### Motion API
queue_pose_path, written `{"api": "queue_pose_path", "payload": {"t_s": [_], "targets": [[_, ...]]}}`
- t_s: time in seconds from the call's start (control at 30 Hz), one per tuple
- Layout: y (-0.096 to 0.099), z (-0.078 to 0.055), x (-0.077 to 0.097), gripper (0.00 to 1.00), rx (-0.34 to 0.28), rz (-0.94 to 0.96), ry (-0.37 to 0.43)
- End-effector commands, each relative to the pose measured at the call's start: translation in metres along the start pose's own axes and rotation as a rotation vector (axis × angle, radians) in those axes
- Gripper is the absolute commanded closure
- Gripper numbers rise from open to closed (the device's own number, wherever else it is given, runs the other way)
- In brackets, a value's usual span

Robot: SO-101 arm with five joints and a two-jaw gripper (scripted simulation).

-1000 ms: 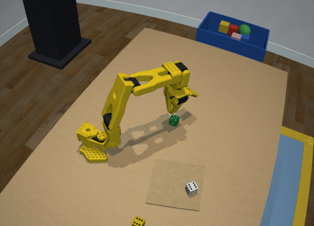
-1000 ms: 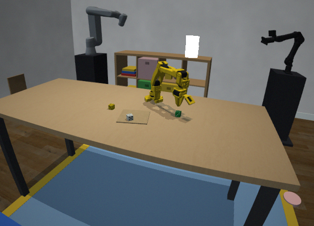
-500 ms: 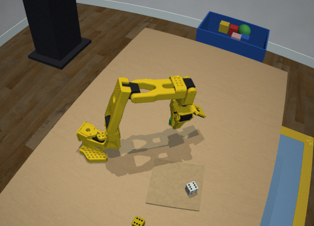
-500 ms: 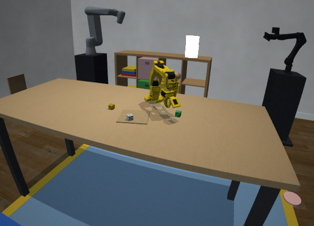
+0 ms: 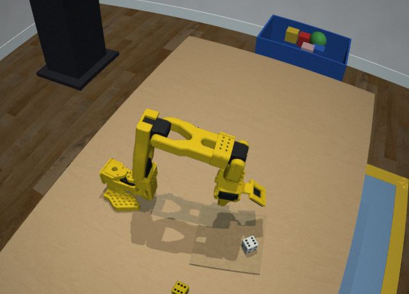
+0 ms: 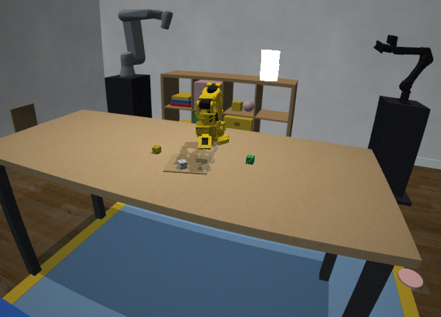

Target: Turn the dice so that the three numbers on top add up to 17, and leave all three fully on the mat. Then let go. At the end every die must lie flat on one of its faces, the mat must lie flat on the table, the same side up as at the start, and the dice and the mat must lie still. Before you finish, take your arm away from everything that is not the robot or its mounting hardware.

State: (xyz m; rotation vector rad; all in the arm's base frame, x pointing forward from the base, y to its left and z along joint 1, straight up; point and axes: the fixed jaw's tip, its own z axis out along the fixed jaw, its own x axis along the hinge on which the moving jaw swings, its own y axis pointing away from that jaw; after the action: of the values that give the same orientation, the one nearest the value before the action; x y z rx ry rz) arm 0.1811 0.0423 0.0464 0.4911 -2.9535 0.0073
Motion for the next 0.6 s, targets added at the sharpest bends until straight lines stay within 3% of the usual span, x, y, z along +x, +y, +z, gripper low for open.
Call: {"api": "queue_pose_path", "payload": {"t_s": [0.0,0.2,0.57], "targets": [[-0.020,-0.009,0.001,1.00,-0.004,0.103,-0.066],[-0.034,-0.008,0.008,1.00,-0.013,0.185,-0.068],[-0.036,-0.008,0.009,1.00,-0.015,0.196,-0.068]]}}
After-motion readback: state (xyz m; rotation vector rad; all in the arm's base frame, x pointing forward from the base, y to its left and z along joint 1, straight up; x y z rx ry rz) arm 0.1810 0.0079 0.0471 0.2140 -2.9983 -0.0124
